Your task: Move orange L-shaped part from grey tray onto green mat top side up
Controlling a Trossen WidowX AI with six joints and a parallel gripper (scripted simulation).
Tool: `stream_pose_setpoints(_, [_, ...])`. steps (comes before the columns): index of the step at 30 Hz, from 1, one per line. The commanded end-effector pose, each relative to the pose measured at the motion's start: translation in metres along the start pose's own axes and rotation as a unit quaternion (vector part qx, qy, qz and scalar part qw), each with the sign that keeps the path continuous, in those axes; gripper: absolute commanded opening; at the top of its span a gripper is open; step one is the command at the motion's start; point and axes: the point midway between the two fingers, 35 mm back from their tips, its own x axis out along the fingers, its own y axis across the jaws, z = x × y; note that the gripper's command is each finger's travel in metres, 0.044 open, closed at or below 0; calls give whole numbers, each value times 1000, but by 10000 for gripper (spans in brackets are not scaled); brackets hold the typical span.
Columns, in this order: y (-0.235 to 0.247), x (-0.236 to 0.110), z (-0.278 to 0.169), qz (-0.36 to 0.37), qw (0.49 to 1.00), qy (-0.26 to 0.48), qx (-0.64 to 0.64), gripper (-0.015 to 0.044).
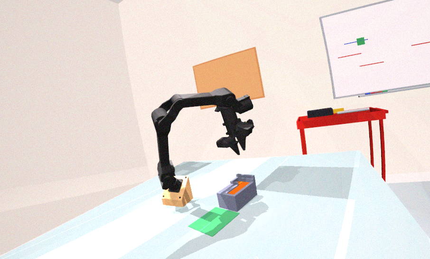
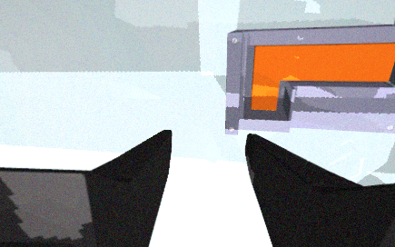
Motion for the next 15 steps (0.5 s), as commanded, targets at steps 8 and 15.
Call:
stream_pose_setpoints(8, [-11, 46, 7, -111, 993, -1, -42, 180])
stream_pose_setpoints(15, [-26, 109, 7, -111, 993, -1, -42, 180])
